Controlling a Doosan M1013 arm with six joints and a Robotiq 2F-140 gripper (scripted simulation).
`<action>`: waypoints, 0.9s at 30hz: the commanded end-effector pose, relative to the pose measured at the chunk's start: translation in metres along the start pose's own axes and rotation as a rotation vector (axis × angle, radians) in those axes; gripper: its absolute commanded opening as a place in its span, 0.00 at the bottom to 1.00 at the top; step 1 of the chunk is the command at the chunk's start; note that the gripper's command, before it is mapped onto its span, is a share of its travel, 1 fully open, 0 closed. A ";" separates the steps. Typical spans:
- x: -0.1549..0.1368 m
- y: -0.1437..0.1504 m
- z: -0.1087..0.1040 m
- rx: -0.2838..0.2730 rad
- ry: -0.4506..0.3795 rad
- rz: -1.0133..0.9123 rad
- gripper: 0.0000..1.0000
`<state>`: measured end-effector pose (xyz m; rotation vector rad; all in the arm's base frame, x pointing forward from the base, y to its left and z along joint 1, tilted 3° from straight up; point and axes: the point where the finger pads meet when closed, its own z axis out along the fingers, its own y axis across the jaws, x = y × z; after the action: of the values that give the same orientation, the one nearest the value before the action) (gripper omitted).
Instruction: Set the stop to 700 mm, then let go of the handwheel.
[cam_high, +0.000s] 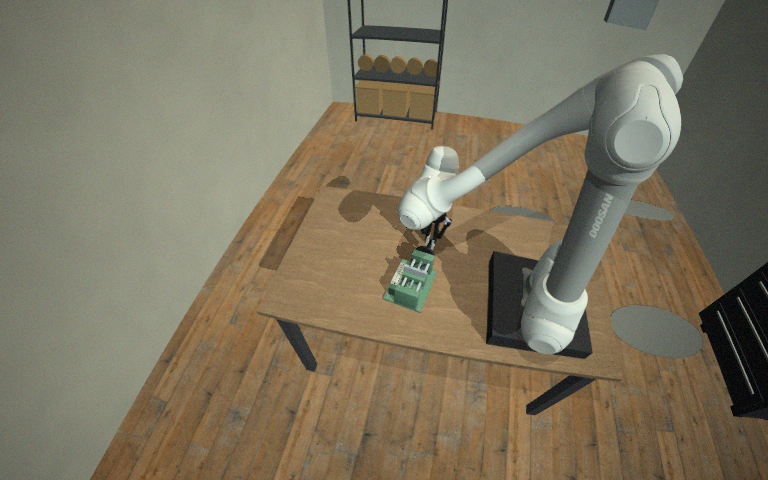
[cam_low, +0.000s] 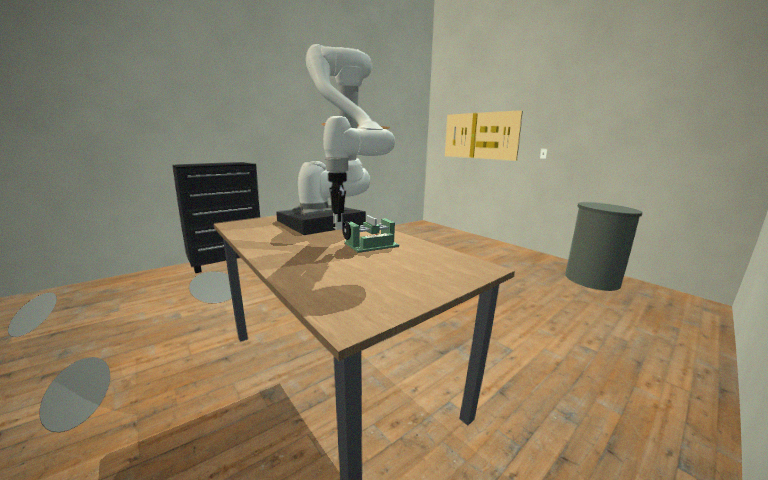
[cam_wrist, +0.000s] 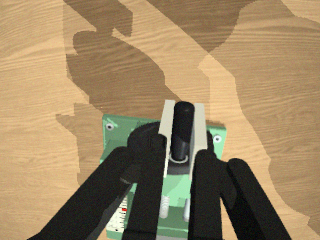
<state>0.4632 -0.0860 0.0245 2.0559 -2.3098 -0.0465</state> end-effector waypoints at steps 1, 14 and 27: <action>0.000 0.005 0.002 -0.003 0.000 -0.001 0.04; 0.000 0.017 0.015 -0.003 0.000 -0.001 0.04; 0.000 0.019 0.032 -0.003 0.000 -0.001 0.04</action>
<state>0.4425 -0.0841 -0.0052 2.0549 -2.3074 -0.0504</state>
